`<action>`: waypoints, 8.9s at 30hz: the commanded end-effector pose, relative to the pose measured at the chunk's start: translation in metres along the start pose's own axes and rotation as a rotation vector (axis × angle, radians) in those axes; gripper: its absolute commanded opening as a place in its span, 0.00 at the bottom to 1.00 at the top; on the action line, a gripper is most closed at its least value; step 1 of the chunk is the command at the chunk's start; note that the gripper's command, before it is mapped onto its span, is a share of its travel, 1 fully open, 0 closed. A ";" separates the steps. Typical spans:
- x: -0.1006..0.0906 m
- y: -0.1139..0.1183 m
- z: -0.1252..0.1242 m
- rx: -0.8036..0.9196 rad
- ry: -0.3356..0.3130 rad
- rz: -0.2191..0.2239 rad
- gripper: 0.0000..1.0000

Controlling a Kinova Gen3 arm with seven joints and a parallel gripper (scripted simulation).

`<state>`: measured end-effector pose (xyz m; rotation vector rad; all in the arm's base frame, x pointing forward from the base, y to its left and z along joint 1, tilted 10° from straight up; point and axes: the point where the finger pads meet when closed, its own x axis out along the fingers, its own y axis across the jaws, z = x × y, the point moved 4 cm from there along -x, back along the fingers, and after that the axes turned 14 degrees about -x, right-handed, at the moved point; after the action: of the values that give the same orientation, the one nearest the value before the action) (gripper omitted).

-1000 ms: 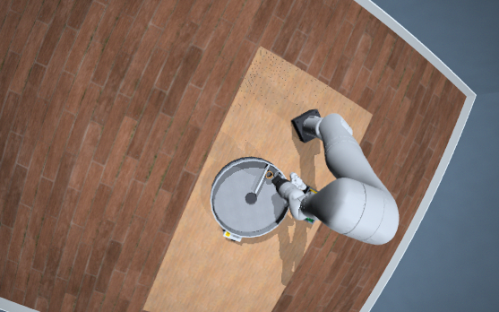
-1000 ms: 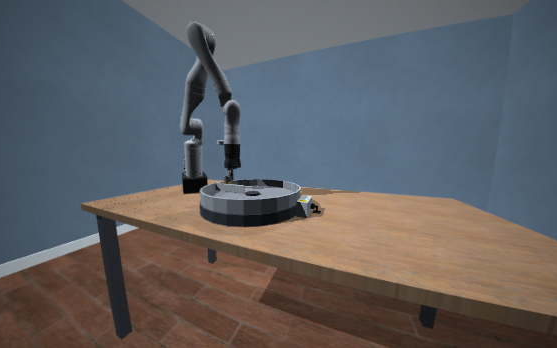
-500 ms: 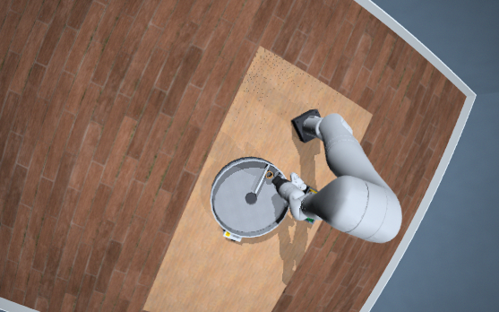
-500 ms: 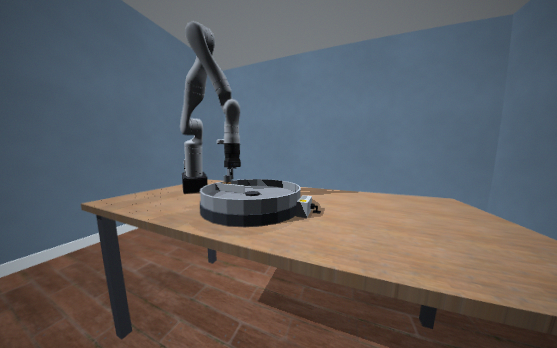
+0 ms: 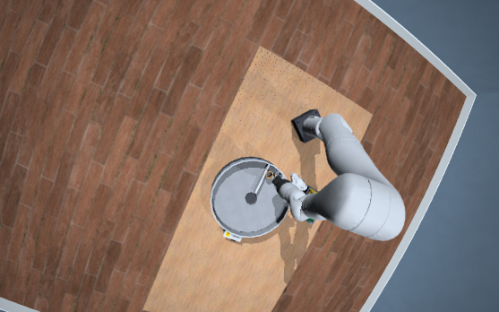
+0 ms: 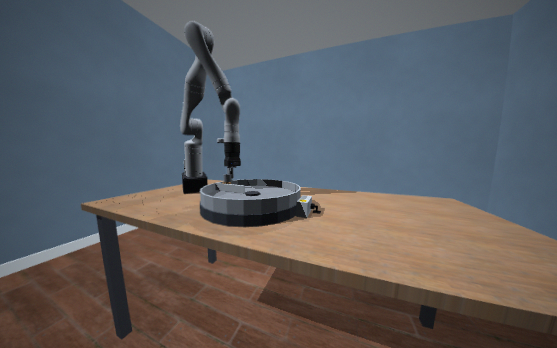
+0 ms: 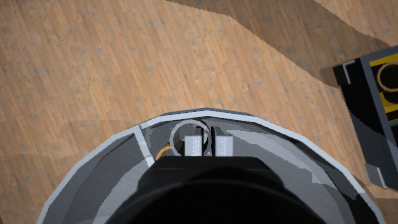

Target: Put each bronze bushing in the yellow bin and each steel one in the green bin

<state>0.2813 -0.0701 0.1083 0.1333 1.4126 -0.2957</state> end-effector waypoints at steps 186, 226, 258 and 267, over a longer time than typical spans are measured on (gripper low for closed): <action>0.032 0.309 0.104 0.002 -0.003 0.000 0.00; 0.050 0.309 0.104 0.002 -0.003 0.000 0.00; 0.068 0.309 0.104 0.002 -0.003 0.000 0.00; 0.068 0.309 0.104 0.002 -0.003 0.000 0.00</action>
<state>0.4752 0.1891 0.0310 0.1344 1.4114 -0.2985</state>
